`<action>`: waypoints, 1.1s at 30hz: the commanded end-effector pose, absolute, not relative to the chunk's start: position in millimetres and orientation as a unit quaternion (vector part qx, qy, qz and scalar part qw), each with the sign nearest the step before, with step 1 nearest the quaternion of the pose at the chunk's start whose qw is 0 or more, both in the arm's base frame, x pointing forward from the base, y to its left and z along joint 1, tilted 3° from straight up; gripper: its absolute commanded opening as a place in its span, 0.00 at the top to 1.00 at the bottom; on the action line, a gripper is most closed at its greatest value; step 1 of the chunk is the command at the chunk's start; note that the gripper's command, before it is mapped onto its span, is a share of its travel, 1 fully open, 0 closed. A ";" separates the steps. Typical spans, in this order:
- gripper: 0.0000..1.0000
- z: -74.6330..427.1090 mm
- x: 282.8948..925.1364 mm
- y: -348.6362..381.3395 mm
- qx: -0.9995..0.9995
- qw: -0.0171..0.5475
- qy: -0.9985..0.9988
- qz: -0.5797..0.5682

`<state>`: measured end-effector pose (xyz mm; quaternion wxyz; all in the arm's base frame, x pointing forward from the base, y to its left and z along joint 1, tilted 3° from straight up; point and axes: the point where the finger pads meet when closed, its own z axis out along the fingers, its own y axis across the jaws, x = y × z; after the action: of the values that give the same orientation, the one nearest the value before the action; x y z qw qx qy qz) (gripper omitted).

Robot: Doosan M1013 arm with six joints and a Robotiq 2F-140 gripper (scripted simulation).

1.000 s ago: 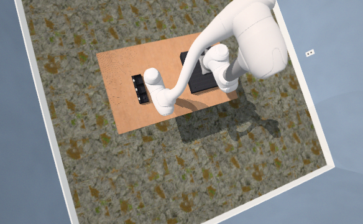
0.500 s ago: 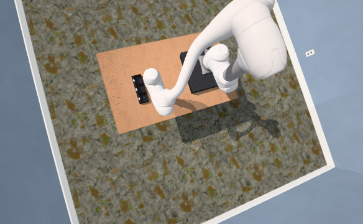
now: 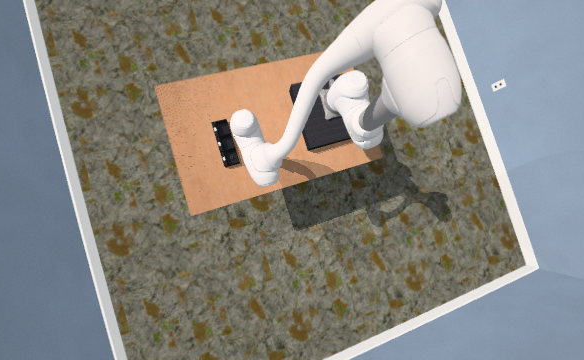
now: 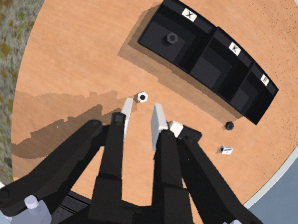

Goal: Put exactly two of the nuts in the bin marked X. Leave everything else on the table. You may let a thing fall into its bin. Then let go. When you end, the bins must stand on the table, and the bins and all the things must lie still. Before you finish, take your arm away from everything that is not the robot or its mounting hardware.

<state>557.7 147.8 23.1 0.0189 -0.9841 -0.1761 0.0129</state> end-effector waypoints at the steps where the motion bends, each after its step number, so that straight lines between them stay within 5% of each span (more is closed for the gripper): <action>1: 0.81 24.9 561.3 151.2 -0.984 0.021 -0.177 0.012; 33: 0.81 -31.3 551.1 151.5 -0.984 0.021 -0.177 0.012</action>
<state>557.4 149.9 -27.5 0.0190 -0.9841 -0.1762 0.0087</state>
